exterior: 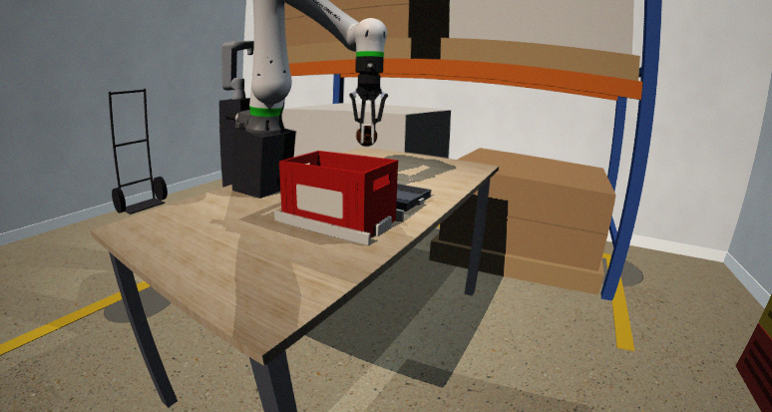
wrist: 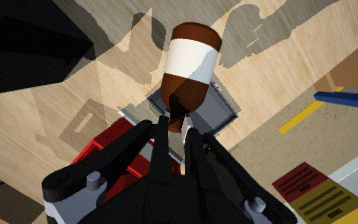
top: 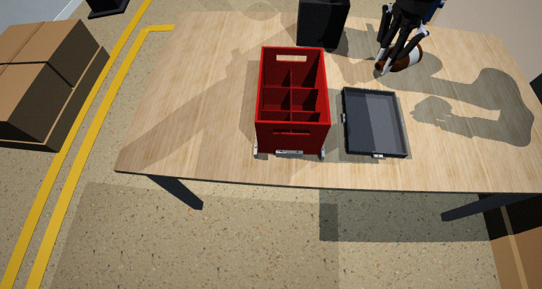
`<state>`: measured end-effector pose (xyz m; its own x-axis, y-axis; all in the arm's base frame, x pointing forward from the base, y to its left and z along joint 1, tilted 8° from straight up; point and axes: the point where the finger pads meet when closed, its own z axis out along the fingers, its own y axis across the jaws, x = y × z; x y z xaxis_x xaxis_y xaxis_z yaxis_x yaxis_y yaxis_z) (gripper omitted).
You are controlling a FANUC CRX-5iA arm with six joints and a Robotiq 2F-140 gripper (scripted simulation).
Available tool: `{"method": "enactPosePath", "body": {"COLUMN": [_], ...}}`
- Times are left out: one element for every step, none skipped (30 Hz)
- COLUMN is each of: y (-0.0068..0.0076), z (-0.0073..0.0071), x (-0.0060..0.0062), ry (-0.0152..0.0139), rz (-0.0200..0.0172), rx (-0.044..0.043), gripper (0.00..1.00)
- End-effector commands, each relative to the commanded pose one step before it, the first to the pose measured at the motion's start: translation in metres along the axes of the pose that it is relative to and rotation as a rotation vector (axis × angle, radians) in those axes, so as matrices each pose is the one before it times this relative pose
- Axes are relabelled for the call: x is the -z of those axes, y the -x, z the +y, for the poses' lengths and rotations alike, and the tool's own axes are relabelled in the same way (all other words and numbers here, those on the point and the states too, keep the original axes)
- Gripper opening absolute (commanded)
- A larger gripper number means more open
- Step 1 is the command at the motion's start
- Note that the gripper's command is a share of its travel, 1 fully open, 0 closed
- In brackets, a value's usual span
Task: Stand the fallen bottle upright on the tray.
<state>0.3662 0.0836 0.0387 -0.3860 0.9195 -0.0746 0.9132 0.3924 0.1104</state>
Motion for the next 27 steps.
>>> {"method": "enactPosePath", "body": {"y": [0.0,0.0,0.0,0.0,0.0,0.0,0.0,0.0,0.0,0.0,0.0,0.0,0.0,0.0,0.0,0.0,0.0,0.0,0.0,0.0,0.0,0.0,0.0,0.0,0.0,0.0,0.0], "z": [0.00019,0.0,0.0,0.0,0.0,0.0,0.0,0.0,0.0,0.0,0.0,0.0,0.0,0.0,0.0,0.0,0.0,0.0,0.0,0.0,0.0,0.0,0.0,0.0,0.0,0.0,0.0], "x": [0.00015,0.0,0.0,0.0,0.0,0.0,0.0,0.0,0.0,0.0,0.0,0.0,0.0,0.0,0.0,0.0,0.0,0.0,0.0,0.0,0.0,0.0,0.0,0.0,0.0,0.0,0.0], "ry": [0.00038,0.0,0.0,0.0,0.0,0.0,0.0,0.0,0.0,0.0,0.0,0.0,0.0,0.0,0.0,0.0,0.0,0.0,0.0,0.0,0.0,0.0,0.0,0.0,0.0,0.0,0.0], "rz": [-0.00006,0.0,0.0,0.0,0.0,0.0,0.0,0.0,0.0,0.0,0.0,0.0,0.0,0.0,0.0,0.0,0.0,0.0,0.0,0.0,0.0,0.0,0.0,0.0,0.0,0.0,0.0], "rx": [-0.00002,0.00009,0.00061,0.00154,0.00279,0.00426,0.00587,0.00754,0.0092,0.01079,0.01225,0.01354,0.01462,0.01545,0.01603,0.0,0.0,0.01631,0.01631,0.01603,0.01545,0.01462,0.01354,0.01225,0.01079,0.0092,0.00754], "gripper": [0.0,0.0,0.0,0.0,0.0,0.0,0.0,0.0,0.0,0.0,0.0,0.0,0.0,0.0,0.0,0.0,0.0,0.0,0.0,0.0,0.0,0.0,0.0,0.0,0.0,0.0,0.0]}}
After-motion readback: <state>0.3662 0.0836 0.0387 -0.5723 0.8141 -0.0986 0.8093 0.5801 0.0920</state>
